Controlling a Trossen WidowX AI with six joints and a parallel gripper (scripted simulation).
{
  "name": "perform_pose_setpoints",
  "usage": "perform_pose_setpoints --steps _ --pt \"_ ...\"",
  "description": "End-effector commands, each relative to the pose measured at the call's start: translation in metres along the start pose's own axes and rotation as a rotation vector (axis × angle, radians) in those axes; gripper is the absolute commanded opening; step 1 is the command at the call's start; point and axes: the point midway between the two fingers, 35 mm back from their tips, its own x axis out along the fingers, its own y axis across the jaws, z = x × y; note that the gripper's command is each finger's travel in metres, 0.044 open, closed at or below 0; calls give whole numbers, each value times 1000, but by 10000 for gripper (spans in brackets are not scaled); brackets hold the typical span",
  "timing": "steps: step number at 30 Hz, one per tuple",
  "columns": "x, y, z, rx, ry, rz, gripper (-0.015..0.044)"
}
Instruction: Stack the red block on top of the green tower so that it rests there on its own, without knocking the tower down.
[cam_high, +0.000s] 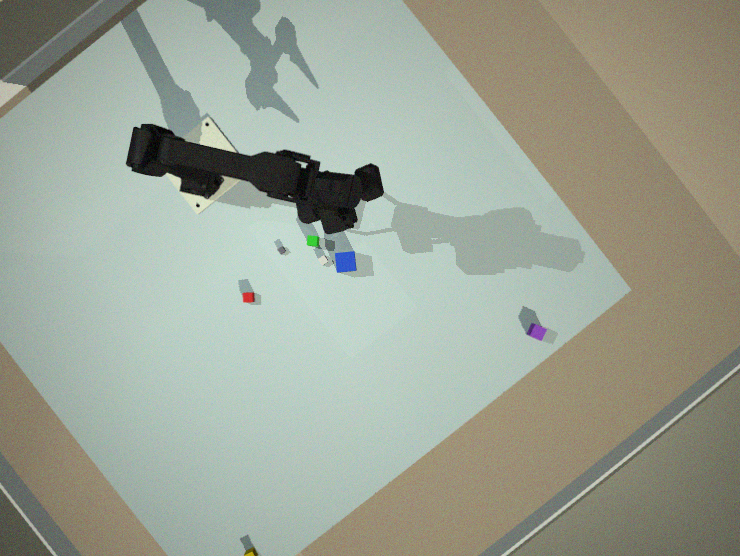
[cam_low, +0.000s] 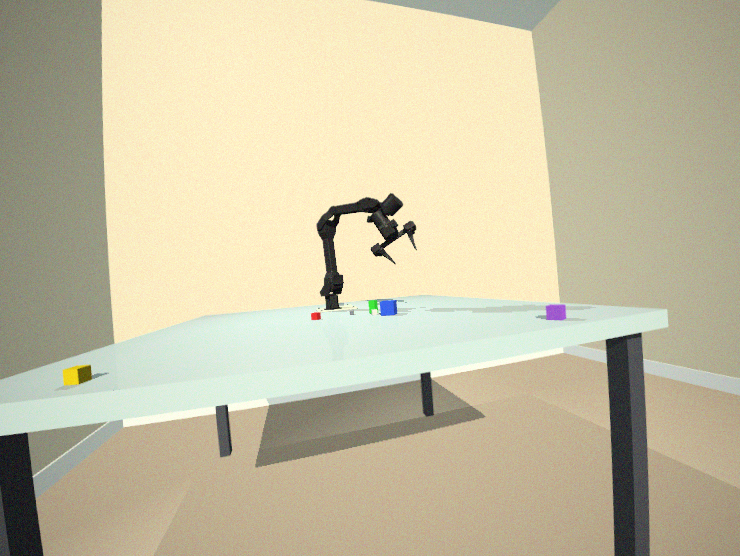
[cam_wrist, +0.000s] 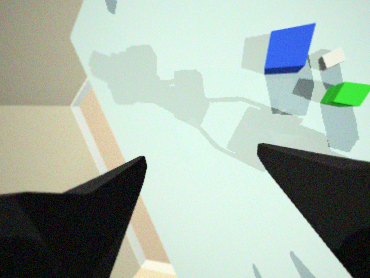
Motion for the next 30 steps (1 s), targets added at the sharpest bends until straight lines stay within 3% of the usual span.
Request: perform_pose_setpoints --steps 1,15,30 --pt "7 -25 24 4 -23 -67 440" --pt "9 -134 100 60 -53 -298 440" --pt "-15 -257 133 142 16 -482 440"
